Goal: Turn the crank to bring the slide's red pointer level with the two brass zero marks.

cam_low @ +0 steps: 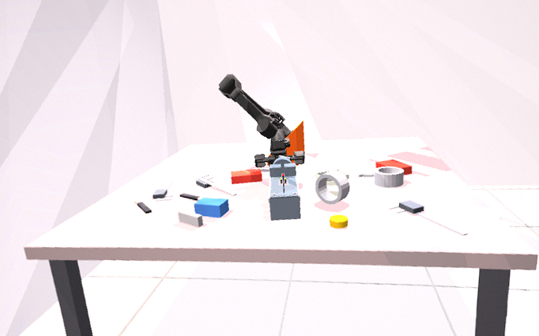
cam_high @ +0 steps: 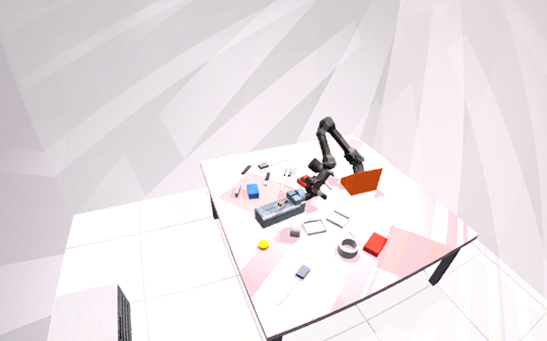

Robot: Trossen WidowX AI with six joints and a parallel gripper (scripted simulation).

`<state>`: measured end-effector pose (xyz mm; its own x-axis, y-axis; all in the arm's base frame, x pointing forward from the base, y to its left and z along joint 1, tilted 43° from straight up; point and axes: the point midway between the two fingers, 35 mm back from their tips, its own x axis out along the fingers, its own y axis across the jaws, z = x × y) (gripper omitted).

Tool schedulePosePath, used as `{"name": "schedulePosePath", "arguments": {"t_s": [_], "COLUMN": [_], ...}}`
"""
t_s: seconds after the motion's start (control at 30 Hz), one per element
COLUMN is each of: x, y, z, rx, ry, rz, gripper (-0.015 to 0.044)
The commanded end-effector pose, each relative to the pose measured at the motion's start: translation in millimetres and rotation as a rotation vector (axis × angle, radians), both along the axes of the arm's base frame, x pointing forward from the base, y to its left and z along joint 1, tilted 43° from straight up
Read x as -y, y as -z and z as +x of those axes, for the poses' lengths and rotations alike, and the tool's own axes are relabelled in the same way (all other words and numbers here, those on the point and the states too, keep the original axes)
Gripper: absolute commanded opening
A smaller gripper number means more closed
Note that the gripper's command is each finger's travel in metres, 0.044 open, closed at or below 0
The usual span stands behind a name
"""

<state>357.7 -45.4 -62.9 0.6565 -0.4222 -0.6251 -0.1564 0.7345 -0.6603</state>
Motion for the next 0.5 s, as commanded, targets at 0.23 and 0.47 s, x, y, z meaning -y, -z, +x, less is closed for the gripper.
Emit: {"name": "schedulePosePath", "arguments": {"t_s": [0.23, 0.47], "x": [5.6, 6.0], "y": [-11.0, -15.7], "z": [1.6, 2.1], "rx": [0.017, 0.017], "ry": [0.016, 0.016], "rz": [-0.010, -0.010], "gripper": [0.0000, 0.0000]}}
